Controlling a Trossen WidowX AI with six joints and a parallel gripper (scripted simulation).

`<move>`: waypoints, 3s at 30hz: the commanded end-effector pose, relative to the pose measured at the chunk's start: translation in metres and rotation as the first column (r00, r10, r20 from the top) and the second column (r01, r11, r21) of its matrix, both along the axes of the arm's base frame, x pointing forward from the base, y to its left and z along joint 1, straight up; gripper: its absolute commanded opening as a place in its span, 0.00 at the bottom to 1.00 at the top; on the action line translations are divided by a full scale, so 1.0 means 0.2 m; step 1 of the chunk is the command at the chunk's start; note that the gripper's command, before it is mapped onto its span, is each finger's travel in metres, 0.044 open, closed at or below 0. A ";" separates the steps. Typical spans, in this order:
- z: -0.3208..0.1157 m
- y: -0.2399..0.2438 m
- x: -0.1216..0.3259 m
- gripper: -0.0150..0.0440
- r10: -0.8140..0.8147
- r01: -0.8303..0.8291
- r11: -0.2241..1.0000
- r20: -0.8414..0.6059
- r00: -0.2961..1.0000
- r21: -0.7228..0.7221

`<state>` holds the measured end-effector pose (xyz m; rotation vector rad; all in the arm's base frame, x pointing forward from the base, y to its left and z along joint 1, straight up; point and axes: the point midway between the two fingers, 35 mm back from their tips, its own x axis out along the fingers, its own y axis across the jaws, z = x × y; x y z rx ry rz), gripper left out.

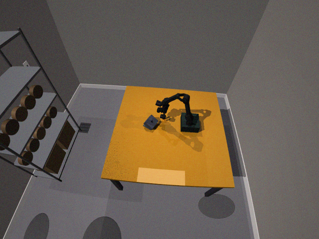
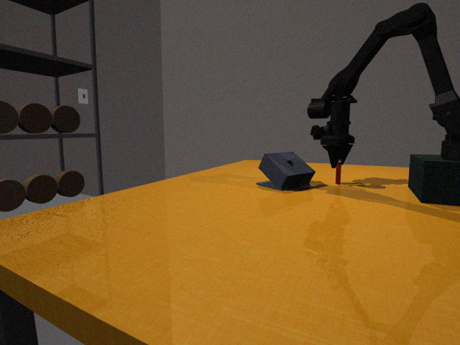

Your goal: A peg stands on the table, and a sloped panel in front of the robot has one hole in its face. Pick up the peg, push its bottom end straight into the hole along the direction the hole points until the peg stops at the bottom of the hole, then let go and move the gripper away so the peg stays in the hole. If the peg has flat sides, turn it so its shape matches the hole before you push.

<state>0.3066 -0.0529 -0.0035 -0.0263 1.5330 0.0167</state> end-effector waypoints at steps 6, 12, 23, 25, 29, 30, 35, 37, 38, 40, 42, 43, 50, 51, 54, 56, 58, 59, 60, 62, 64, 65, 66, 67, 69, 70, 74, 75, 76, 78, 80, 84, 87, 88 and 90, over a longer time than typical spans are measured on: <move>-0.09 0.00 -0.02 1.00 -0.004 0.004 1.000 -0.011 1.000 -0.003; -0.10 0.00 -0.02 1.00 -0.004 0.004 1.000 -0.011 1.000 -0.003; -0.08 0.00 -0.01 0.51 0.000 0.000 1.000 -0.004 1.000 0.001; -0.08 0.00 -0.01 0.42 0.000 0.000 1.000 -0.004 1.000 0.001; -0.08 0.00 -0.01 0.28 0.000 0.000 1.000 -0.004 1.000 0.001; -0.08 0.00 -0.01 0.27 0.000 0.000 1.000 -0.004 1.000 0.001; -0.08 0.00 -0.01 0.25 0.000 0.000 1.000 -0.004 1.000 0.001; -0.08 0.00 -0.01 0.25 0.000 0.000 1.000 -0.004 1.000 0.001; -0.08 0.00 -0.01 0.25 0.000 0.000 1.000 -0.004 1.000 0.001; -0.06 0.00 -0.01 0.25 0.000 0.000 1.000 -0.005 1.000 0.001; -0.03 0.00 0.00 0.25 0.000 0.000 1.000 -0.005 1.000 0.000; -0.01 0.00 0.00 0.25 -0.001 0.001 1.000 -0.005 1.000 0.000; 0.19 0.00 -0.01 0.25 -0.003 0.003 1.000 -0.009 1.000 -0.002; 0.22 0.01 -0.01 0.25 -0.003 0.003 1.000 -0.009 1.000 -0.002; 0.30 0.01 -0.02 0.25 -0.004 0.004 1.000 -0.010 1.000 -0.002; 0.31 0.01 -0.02 0.25 -0.004 0.004 1.000 -0.011 1.000 -0.003; 0.31 0.01 -0.02 0.25 -0.004 0.004 1.000 -0.011 1.000 -0.003; 0.31 0.01 -0.02 0.25 -0.004 0.004 1.000 -0.010 1.000 -0.003; 0.31 0.01 -0.02 0.25 -0.005 0.005 1.000 -0.009 1.000 -0.005; 0.32 0.02 -0.01 0.25 -0.007 0.007 1.000 -0.005 1.000 -0.009; 0.32 0.03 -0.01 0.25 -0.009 0.009 1.000 0.001 1.000 -0.016; 0.32 0.03 -0.01 0.25 -0.011 0.011 1.000 0.005 1.000 -0.019; 0.32 0.04 0.00 0.25 -0.012 0.013 1.000 0.009 1.000 -0.023; 0.32 0.04 0.00 0.25 -0.014 0.014 1.000 0.012 1.000 -0.027; 0.32 0.05 0.00 0.25 -0.017 0.018 0.999 0.020 1.000 -0.034; 0.32 0.06 0.01 0.25 -0.019 0.019 0.999 0.024 1.000 -0.037; 0.33 0.08 0.02 0.25 -0.025 0.027 0.998 0.040 0.999 -0.051; 0.33 0.08 0.02 0.25 -0.026 0.029 0.998 0.044 0.999 -0.054; 0.33 0.09 0.02 0.25 -0.028 0.031 0.998 0.048 0.998 -0.057; 0.33 0.10 0.03 0.25 -0.031 0.034 0.997 0.057 0.998 -0.063; 0.34 0.11 0.03 0.25 -0.034 0.038 0.997 0.065 0.997 -0.069; 0.34 0.13 0.04 0.25 -0.040 0.047 0.996 0.083 0.996 -0.080; 0.35 0.14 0.05 0.25 -0.045 0.053 0.995 0.096 0.994 -0.088; 0.35 0.15 0.05 0.25 -0.046 0.055 0.994 0.101 0.994 -0.091; 0.35 0.16 0.05 0.25 -0.049 0.060 0.994 0.110 0.993 -0.095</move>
